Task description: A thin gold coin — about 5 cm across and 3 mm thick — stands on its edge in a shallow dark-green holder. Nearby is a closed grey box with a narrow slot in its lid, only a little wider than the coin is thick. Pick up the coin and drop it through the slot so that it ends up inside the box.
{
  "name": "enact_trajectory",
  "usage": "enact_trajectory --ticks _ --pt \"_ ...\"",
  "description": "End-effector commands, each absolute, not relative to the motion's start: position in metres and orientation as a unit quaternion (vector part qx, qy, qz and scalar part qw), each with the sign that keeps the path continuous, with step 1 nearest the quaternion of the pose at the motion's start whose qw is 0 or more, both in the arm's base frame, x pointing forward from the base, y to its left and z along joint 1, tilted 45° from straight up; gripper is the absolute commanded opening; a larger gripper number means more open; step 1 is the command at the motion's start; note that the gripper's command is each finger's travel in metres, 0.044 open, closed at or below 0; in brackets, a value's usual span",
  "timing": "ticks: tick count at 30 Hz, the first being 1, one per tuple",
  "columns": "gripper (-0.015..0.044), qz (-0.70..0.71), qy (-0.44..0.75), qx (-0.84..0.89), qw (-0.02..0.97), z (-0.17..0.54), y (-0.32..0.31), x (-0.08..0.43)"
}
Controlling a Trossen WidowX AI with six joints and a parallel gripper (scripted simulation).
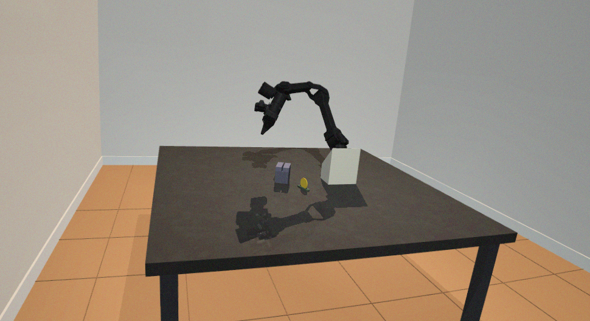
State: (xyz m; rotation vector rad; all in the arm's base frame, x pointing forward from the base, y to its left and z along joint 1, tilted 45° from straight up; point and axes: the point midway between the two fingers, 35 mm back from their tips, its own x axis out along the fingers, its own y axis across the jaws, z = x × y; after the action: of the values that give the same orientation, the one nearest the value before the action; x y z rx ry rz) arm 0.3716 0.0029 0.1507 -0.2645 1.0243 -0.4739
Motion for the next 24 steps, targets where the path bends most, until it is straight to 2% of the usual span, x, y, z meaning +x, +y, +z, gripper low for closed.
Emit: enact_trajectory --ticks 1,7,14,21,24 --pt "0.0161 -0.135 0.557 -0.249 0.781 0.107 0.028 0.360" --pt "0.0161 0.091 0.646 -0.497 0.572 0.023 0.073 0.316" --pt "0.0161 0.350 0.628 -0.664 0.204 -0.049 0.093 0.238" --pt "0.0161 0.357 0.625 -0.667 0.192 -0.052 0.090 0.236" --pt "0.0161 0.357 0.625 -0.667 0.192 -0.071 0.068 0.234"
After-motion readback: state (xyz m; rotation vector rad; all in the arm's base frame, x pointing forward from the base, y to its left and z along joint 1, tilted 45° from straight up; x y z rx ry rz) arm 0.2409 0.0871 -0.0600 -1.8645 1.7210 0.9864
